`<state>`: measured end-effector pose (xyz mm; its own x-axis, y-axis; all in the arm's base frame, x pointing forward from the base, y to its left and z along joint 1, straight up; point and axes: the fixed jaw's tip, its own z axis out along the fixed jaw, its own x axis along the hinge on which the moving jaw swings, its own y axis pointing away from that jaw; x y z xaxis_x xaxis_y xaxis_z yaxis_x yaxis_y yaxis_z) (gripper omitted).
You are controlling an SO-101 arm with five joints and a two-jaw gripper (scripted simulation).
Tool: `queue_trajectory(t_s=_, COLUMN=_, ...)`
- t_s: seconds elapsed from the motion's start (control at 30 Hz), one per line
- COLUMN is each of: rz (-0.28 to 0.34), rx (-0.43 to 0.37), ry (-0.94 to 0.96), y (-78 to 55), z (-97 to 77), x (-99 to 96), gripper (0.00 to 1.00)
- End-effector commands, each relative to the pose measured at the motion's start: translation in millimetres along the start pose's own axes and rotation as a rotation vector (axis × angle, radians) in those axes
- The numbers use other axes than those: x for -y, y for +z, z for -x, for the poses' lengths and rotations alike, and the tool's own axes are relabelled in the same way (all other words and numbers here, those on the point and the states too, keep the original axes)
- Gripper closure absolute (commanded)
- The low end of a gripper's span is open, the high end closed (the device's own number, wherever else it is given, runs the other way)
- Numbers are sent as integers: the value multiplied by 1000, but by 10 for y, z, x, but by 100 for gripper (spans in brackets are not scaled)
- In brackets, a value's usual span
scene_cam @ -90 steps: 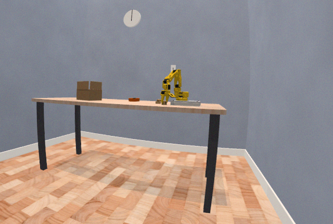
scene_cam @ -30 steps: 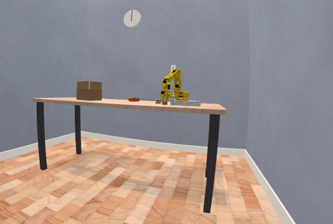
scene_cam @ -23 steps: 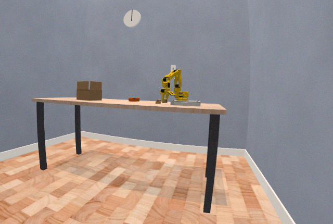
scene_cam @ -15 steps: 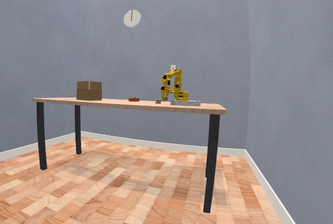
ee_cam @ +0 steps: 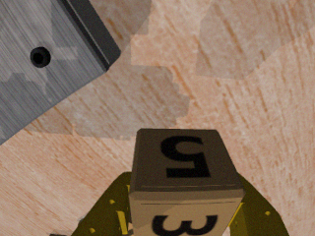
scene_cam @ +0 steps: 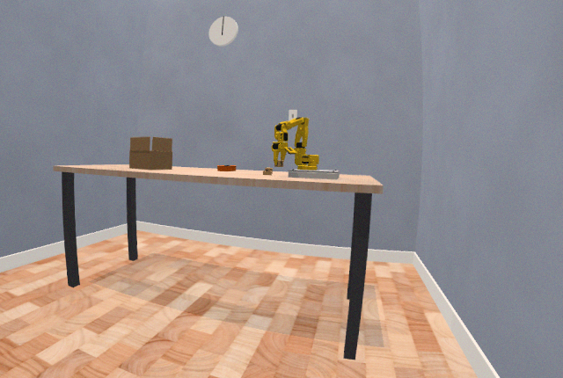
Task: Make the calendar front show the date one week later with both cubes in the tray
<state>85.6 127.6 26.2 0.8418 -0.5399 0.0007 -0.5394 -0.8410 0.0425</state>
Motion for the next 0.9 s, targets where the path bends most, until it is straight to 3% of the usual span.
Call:
queue_trajectory(t_s=0.0, rz=-15, rx=3, ry=32, y=-34, z=-68, x=16, gripper=100)
queue_trajectory(t_s=0.3, rz=-17, rx=14, ry=356, y=-32, z=-596, x=-92, gripper=100)
queue_trajectory(t_s=0.37, rz=-17, rx=14, ry=356, y=-32, z=-596, x=-92, gripper=100)
queue_trajectory(t_s=0.6, rz=-18, rx=23, ry=633, y=-23, z=-1000, x=-325, gripper=100)
queue_trajectory(t_s=0.87, rz=-18, rx=26, ry=723, y=-20, z=-1114, x=-425, gripper=100)
